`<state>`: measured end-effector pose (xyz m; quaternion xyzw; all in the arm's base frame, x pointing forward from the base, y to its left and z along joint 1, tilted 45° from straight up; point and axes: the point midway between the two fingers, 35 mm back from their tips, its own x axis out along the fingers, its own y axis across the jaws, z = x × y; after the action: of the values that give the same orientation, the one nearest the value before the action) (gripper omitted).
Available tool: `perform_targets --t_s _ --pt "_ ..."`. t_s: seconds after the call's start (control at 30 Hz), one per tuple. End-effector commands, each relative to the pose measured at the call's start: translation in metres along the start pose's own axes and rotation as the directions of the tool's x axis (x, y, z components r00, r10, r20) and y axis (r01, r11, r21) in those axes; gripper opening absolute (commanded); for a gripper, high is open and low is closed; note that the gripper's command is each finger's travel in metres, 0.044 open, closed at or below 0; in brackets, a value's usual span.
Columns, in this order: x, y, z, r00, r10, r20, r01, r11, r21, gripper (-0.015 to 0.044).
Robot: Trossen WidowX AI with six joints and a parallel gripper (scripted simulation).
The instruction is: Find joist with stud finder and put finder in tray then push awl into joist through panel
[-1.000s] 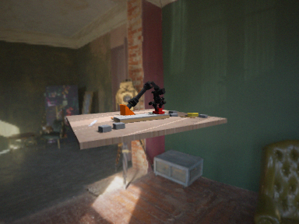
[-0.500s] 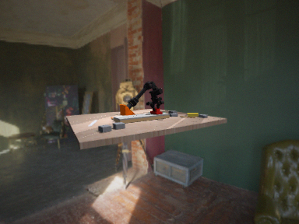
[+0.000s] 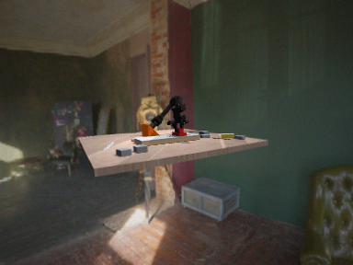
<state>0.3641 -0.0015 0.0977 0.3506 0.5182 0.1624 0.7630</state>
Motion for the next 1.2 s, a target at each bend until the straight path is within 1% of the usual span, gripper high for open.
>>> perform_targets --t_s 0.0,1.17 --pt "0.000 -0.018 -0.001 1.000 -0.001 0.000 0.001 1.000 -0.001 0.0000" --pt "-0.001 -0.143 -0.001 1.000 -0.006 0.000 0.006 1.000 -0.003 0.0000"
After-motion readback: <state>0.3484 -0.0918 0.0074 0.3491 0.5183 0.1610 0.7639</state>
